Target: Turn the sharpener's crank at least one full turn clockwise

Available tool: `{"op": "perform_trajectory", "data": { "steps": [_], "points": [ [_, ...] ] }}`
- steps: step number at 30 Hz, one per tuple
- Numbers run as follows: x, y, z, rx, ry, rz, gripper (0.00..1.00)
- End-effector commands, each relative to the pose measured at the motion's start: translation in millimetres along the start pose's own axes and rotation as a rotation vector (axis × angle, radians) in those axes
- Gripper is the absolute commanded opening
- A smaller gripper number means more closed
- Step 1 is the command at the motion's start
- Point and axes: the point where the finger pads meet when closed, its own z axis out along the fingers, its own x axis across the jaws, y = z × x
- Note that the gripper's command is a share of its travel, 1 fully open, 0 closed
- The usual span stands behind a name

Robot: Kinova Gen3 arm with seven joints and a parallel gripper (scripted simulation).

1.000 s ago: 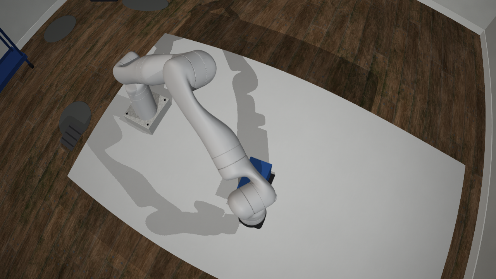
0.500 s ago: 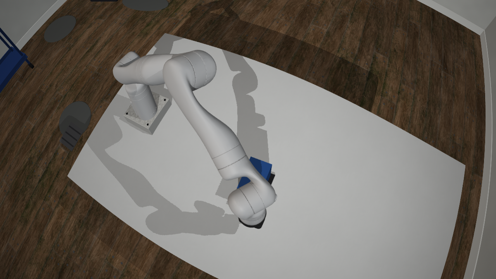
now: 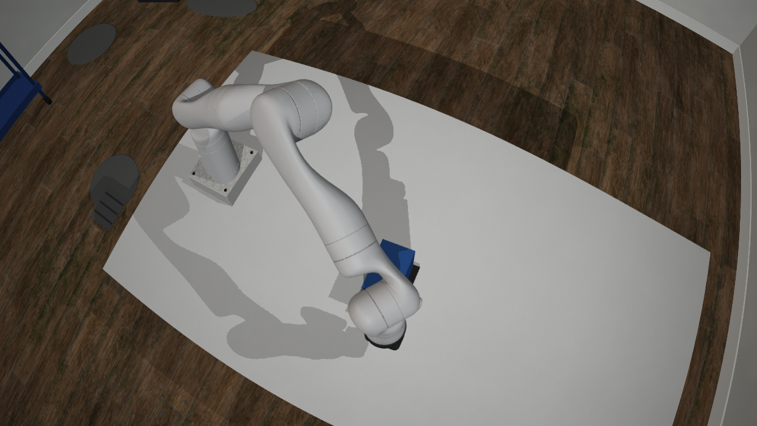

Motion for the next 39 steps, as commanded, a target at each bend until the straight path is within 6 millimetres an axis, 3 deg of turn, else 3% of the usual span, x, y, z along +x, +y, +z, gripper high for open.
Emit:
{"op": "perform_trajectory", "data": {
  "steps": [1,21,39],
  "points": [
    [-0.8,0.3,5.7,0.000,0.000,0.001,0.00],
    [-25.3,0.3,36.7,0.000,0.000,0.001,0.00],
    [-43.1,0.3,42.0,0.000,0.000,0.001,0.00]
  ]
}}
